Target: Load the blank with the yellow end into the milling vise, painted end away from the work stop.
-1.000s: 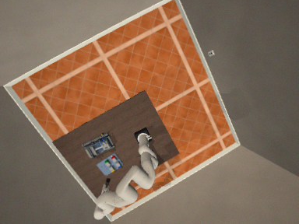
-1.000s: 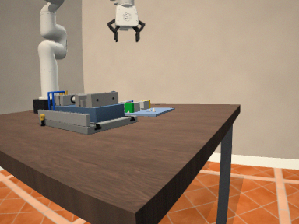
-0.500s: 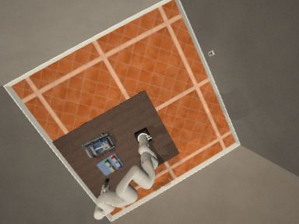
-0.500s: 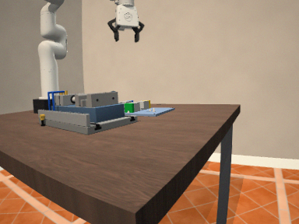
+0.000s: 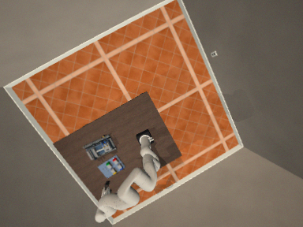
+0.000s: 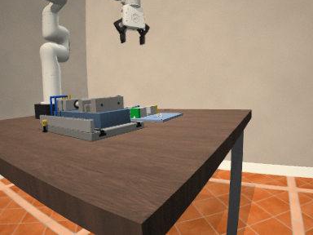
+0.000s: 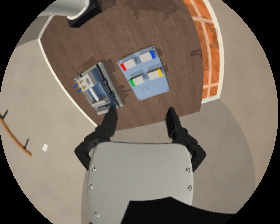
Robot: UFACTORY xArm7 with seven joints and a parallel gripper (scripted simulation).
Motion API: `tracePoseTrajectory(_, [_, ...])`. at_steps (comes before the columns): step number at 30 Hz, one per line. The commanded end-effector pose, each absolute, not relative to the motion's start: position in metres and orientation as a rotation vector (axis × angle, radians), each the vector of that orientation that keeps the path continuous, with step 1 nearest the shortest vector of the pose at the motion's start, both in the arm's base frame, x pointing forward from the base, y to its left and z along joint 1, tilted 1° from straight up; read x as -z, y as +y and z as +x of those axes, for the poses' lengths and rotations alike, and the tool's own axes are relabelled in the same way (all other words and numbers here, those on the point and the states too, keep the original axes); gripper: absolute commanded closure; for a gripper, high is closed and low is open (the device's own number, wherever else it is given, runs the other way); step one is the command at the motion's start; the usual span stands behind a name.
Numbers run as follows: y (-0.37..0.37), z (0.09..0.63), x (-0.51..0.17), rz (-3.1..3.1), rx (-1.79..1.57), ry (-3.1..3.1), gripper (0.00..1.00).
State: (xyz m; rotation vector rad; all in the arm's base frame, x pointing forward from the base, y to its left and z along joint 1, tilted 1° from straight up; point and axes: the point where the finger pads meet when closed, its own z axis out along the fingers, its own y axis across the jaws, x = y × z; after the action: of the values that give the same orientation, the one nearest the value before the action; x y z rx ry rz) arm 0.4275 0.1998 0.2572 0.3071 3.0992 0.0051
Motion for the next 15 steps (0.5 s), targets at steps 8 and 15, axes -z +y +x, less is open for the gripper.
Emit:
tracePoseTrajectory(8, [0.2003,0.4284,-0.2591,0.172,-0.011,3.107,0.00])
tracePoseTrajectory(15, [0.2003,0.4284,-0.2591,0.073,-0.008,3.110,0.00])
